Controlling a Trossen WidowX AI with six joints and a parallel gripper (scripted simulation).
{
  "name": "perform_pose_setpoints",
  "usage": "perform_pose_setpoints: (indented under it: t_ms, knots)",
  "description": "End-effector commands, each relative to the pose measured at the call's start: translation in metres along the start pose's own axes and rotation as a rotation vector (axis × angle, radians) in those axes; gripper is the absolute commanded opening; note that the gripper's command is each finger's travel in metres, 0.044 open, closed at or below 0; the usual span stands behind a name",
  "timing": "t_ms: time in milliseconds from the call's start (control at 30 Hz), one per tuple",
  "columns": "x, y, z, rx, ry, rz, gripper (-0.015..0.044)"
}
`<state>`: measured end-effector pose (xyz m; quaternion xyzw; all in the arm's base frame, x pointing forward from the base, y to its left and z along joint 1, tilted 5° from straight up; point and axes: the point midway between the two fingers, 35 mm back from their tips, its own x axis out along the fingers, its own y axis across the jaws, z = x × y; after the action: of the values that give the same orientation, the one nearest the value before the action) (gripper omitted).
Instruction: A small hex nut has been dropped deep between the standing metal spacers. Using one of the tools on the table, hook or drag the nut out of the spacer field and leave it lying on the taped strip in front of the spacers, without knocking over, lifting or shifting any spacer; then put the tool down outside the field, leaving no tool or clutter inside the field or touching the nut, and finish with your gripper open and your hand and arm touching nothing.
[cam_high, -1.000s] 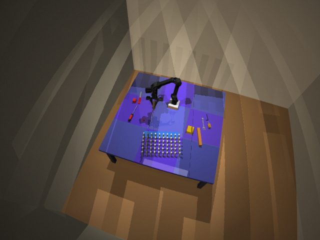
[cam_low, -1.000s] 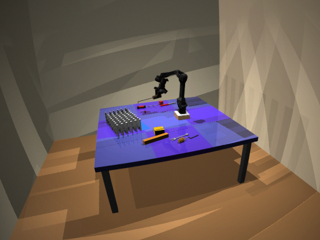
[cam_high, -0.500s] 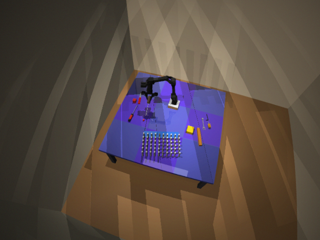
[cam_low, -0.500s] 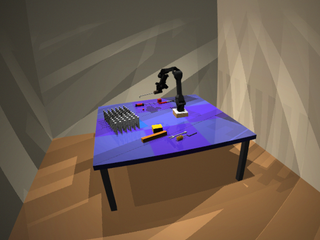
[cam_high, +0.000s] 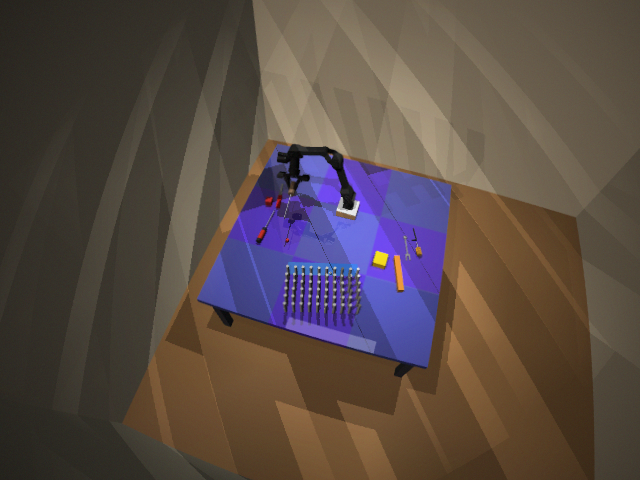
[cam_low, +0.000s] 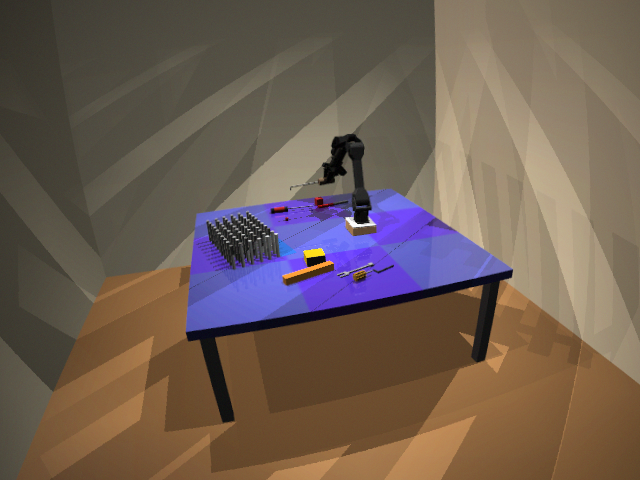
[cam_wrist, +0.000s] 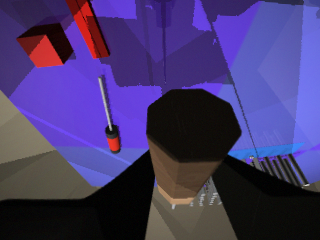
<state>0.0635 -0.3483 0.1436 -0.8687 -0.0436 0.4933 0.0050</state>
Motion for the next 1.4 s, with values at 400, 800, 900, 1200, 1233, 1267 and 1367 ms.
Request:
perform_pose_setpoints:
  t_ms: [400,800,900,1200,1233,1267,1367]
  knots:
    - [-0.008,0.013,0.025,0.001,0.020,0.017,0.0000]
    - [0.002,0.016,0.032,0.001,0.020,0.018,0.0000]
    - [0.005,0.017,0.033,0.001,0.020,0.018,0.0000]
    - [0.012,0.018,0.039,0.001,0.020,0.018,0.0000]
    - [0.013,0.019,0.039,0.001,0.020,0.018,0.0000]
    - [0.014,0.019,0.040,0.001,0.020,0.018,0.0000]
    - [0.016,0.019,0.042,0.001,0.020,0.018,0.0000]
